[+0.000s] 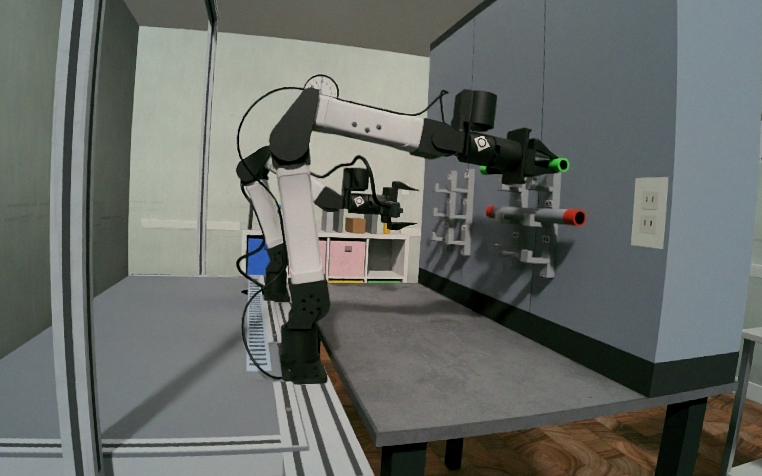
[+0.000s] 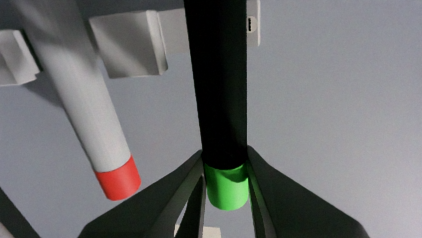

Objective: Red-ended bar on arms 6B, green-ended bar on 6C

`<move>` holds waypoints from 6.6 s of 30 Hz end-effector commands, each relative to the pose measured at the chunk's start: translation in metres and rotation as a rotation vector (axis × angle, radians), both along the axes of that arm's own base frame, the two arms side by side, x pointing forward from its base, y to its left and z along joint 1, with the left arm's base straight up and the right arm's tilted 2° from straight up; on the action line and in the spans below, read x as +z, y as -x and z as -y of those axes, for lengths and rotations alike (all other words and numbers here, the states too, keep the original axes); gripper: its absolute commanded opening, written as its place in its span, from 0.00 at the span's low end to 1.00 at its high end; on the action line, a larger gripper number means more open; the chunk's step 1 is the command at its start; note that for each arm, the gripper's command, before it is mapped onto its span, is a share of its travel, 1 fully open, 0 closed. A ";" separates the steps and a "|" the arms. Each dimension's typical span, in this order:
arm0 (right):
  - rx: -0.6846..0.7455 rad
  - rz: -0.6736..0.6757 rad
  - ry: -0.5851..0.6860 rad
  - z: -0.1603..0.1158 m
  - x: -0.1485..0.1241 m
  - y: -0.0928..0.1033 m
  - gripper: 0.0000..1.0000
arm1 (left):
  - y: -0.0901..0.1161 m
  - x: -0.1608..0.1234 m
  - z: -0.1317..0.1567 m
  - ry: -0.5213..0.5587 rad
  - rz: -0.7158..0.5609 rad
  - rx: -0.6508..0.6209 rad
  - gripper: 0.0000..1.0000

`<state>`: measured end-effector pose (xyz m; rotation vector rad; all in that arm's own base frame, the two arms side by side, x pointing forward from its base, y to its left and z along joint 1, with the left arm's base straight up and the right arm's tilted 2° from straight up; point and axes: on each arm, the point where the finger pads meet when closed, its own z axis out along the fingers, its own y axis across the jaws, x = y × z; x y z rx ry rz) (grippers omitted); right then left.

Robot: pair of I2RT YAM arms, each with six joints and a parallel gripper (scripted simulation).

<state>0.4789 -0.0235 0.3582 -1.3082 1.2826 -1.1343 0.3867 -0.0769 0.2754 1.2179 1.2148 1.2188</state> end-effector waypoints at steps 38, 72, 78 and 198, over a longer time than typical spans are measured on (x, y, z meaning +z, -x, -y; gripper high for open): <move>-0.006 0.083 -0.014 0.003 0.034 -0.026 0.00 | 0.004 0.003 -0.001 0.011 0.007 -0.007 1.00; -0.006 0.083 -0.014 0.006 0.028 -0.024 0.00 | 0.004 0.003 -0.001 0.011 0.007 -0.007 1.00; -0.006 0.083 -0.014 0.006 0.027 -0.024 0.00 | 0.004 0.003 -0.001 0.011 0.007 -0.007 1.00; -0.006 0.083 -0.014 0.006 -0.007 -0.018 0.00 | 0.004 0.003 -0.001 0.011 0.007 -0.007 1.00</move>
